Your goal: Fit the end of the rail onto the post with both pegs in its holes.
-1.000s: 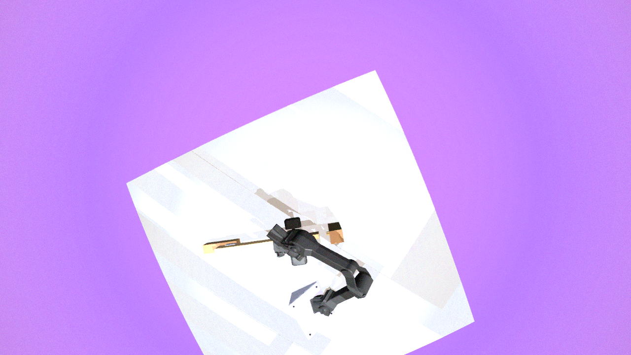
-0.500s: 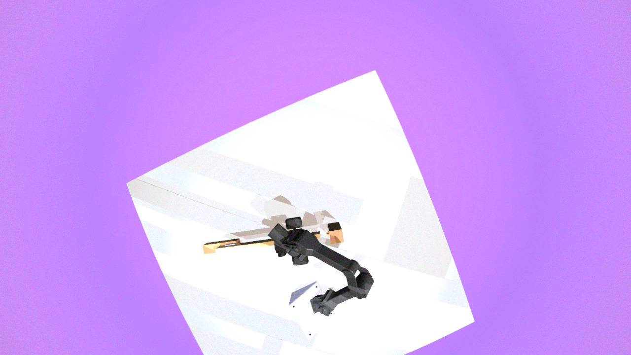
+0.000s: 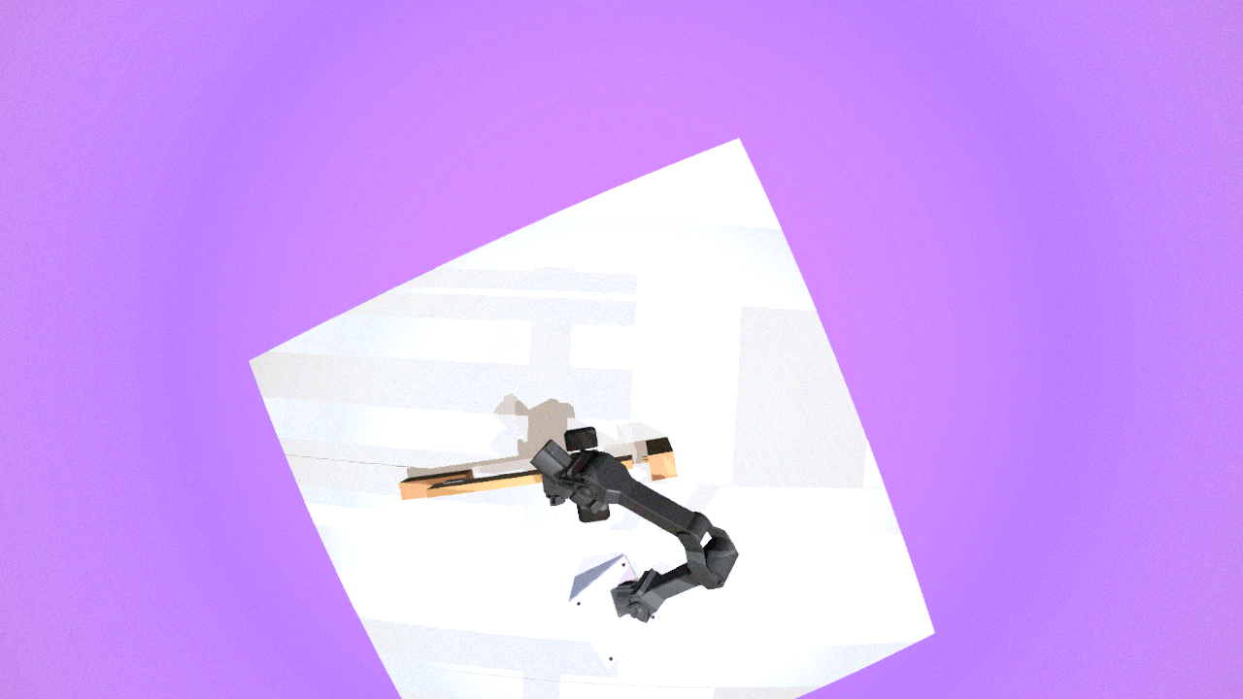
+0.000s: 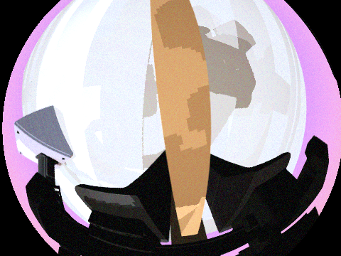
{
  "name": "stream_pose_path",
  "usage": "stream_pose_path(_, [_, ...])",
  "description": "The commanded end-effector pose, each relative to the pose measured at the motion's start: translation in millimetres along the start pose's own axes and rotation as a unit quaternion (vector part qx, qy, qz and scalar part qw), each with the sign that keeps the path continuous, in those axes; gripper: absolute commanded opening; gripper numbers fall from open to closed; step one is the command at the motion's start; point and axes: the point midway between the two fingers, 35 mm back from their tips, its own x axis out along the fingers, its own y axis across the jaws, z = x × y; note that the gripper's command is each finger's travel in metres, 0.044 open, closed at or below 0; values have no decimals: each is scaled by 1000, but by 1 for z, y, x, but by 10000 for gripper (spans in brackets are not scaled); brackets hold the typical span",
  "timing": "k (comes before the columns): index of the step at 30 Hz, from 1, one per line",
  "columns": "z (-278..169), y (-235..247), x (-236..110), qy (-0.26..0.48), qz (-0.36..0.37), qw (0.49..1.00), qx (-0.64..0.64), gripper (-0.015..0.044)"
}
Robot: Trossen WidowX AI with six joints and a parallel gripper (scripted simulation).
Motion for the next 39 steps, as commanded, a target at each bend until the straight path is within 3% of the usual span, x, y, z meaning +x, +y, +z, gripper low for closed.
stream_pose_path(1, [-2, 0, -2, -1, -2, 1000, -1, 0])
stream_pose_path(39, [-13, 0, -1, -1, -2, 1000, -1, 0])
